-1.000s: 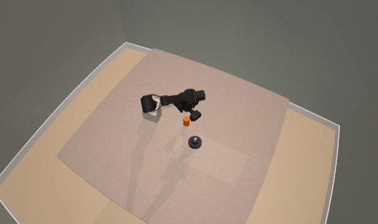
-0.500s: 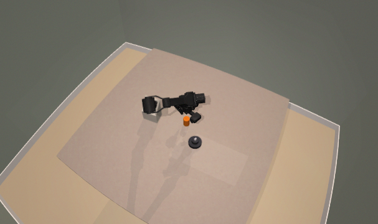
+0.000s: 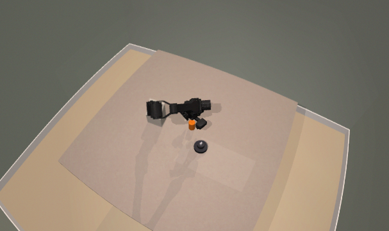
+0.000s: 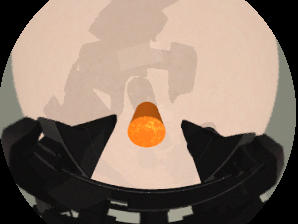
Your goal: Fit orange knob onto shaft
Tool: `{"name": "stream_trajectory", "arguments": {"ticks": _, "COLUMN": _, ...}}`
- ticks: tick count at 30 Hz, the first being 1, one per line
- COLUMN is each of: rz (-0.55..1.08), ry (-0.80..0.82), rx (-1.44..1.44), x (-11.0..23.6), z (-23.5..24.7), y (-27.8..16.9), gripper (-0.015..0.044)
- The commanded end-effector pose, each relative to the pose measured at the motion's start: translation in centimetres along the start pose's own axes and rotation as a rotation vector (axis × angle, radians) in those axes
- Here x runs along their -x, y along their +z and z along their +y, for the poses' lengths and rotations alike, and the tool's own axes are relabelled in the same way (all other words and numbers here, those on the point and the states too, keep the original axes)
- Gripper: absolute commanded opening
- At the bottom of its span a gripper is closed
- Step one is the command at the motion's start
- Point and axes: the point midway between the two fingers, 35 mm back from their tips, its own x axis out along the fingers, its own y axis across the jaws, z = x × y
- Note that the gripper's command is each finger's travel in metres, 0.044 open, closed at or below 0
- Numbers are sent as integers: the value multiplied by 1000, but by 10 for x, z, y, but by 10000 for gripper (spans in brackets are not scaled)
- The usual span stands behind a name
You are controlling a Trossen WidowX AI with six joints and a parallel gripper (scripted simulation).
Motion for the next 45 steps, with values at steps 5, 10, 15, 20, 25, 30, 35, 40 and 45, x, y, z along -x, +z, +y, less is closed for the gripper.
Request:
{"name": "stream_trajectory", "arguments": {"ticks": 5, "rz": 9, "ry": 0, "rx": 10, "x": -15, "z": 3, "y": -3, "gripper": 440}}
{"name": "stream_trajectory", "arguments": {"ticks": 10, "rz": 10, "ry": 0, "rx": 10, "x": -23, "z": 3, "y": -4, "gripper": 440}}
{"name": "stream_trajectory", "arguments": {"ticks": 15, "rz": 12, "ry": 0, "rx": 10, "x": -28, "z": 4, "y": -4, "gripper": 440}}
{"name": "stream_trajectory", "arguments": {"ticks": 20, "rz": 12, "ry": 0, "rx": 10, "x": -28, "z": 4, "y": -4, "gripper": 309}}
{"name": "stream_trajectory", "arguments": {"ticks": 25, "rz": 12, "ry": 0, "rx": 10, "x": -28, "z": 4, "y": -4, "gripper": 177}}
{"name": "stream_trajectory", "arguments": {"ticks": 30, "rz": 12, "ry": 0, "rx": 10, "x": -28, "z": 4, "y": -4, "gripper": 144}}
{"name": "stream_trajectory", "arguments": {"ticks": 35, "rz": 10, "ry": 0, "rx": 10, "x": -24, "z": 3, "y": -3, "gripper": 52}}
{"name": "stream_trajectory", "arguments": {"ticks": 40, "rz": 1, "ry": 2, "rx": 11, "x": 3, "z": -4, "y": 5, "gripper": 0}}
{"name": "stream_trajectory", "arguments": {"ticks": 45, "rz": -4, "ry": 4, "rx": 12, "x": 35, "z": -7, "y": 11, "gripper": 0}}
